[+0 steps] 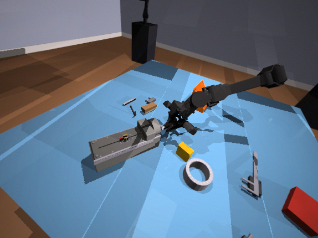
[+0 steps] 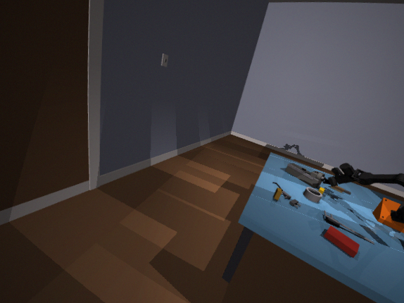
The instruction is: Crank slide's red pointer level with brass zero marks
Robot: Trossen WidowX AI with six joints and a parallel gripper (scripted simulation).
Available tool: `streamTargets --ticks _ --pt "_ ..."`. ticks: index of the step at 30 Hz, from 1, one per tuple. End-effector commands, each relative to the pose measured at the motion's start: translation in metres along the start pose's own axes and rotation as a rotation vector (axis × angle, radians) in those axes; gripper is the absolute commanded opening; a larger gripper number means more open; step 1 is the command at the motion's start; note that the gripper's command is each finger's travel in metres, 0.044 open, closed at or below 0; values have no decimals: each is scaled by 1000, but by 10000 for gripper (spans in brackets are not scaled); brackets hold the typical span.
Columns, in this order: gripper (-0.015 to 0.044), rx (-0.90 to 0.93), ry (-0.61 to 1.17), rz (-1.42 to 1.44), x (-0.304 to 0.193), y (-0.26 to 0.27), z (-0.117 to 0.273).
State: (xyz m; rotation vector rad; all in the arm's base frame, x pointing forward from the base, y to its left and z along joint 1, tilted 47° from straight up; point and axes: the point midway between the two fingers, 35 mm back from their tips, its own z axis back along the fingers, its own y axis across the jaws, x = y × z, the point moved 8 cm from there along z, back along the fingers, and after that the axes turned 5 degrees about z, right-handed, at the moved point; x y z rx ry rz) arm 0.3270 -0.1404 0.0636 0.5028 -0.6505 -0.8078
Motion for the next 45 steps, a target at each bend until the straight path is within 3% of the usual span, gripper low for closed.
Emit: streamTargets --ticks 1,45 --pt "0 0 -10 -6 5 -5 7" --pt "0 -2 -11 -5 9 -27 13"
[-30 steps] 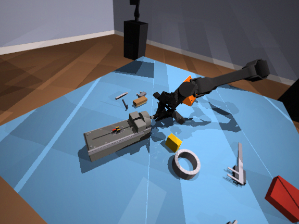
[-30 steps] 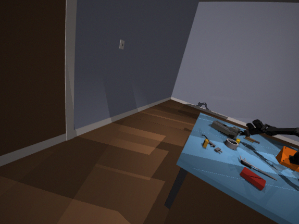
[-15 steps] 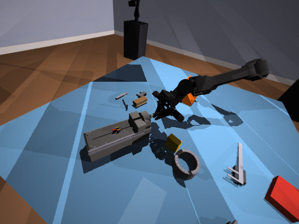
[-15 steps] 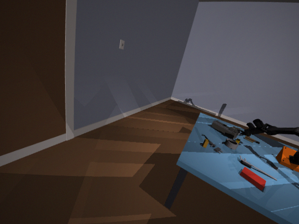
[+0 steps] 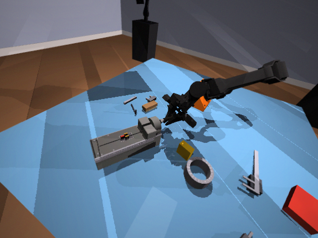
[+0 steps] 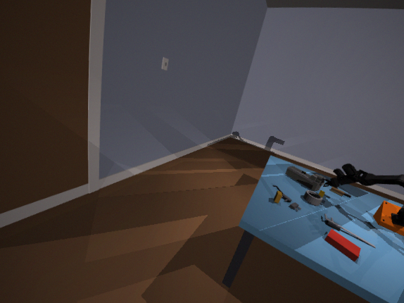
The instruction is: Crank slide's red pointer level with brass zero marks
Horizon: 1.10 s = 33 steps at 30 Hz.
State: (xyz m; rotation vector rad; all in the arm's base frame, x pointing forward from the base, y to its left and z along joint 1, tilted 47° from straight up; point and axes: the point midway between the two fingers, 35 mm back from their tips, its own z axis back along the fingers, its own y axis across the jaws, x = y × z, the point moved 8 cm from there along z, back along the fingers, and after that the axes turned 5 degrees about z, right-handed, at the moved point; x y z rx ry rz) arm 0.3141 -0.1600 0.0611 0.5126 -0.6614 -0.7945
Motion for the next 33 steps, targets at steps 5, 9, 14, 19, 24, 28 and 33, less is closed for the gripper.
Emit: streamTargets --ticks 5,9,14,19,24,28,33 --pt "0 -17 -9 -15 1 -8 3" --pt "0 -17 -9 -15 1 -9 3" --pt "0 -17 -9 -15 0 -10 3" --pt "0 -17 -9 -15 0 -11 3" --pt "0 -17 -9 -15 0 -12 2" --pt "0 -17 -9 -15 0 -13 2" --pt "0 -17 -9 -15 -1 -14 2"
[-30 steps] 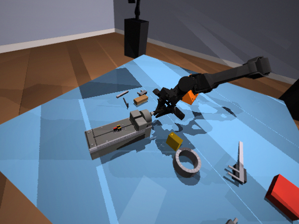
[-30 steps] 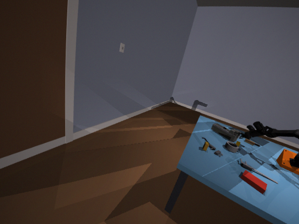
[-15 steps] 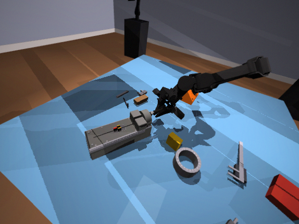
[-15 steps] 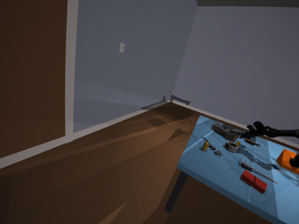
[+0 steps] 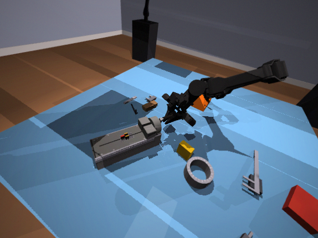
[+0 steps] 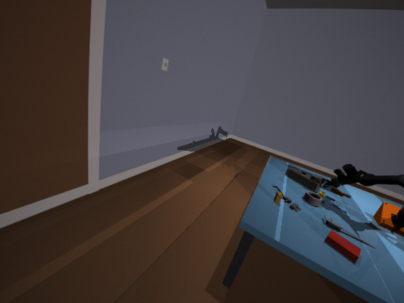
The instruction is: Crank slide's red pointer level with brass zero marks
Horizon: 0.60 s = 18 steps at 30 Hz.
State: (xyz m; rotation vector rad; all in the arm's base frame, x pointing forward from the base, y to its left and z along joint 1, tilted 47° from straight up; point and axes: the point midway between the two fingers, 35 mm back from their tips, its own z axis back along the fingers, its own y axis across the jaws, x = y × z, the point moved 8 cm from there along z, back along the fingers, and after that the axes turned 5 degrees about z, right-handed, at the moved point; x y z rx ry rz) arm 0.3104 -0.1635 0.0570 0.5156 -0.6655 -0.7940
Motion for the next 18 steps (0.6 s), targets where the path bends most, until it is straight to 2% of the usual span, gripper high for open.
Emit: streamTargets --ticks 1,18 --pt "0 -22 -6 -15 0 -7 2" --pt "0 -22 -6 -15 -1 -11 1"
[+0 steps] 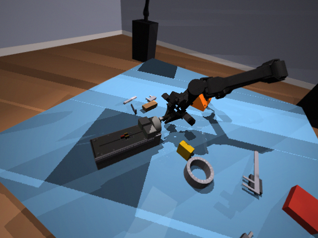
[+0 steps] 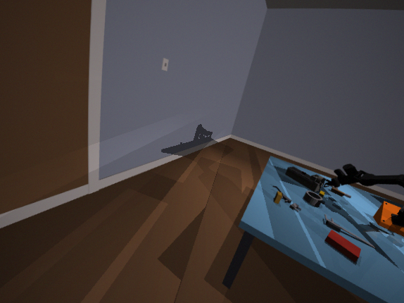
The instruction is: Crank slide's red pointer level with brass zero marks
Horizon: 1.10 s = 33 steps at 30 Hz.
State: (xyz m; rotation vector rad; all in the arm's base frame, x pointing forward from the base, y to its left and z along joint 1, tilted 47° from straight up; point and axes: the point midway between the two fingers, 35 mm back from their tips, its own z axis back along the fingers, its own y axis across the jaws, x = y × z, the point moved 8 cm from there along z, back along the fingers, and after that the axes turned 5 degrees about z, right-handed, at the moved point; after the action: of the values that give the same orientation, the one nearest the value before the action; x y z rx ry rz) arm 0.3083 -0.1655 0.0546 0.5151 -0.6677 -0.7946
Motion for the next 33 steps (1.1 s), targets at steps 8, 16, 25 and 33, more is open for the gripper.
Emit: streamTargets --ticks 8,16,25,33 --pt "0 -22 -4 -15 -1 -9 1" --pt "0 -22 -4 -15 -2 -11 0" --pt "0 -23 -4 -15 -3 -14 -1" --pt "0 -23 -4 -15 -4 -16 -2"
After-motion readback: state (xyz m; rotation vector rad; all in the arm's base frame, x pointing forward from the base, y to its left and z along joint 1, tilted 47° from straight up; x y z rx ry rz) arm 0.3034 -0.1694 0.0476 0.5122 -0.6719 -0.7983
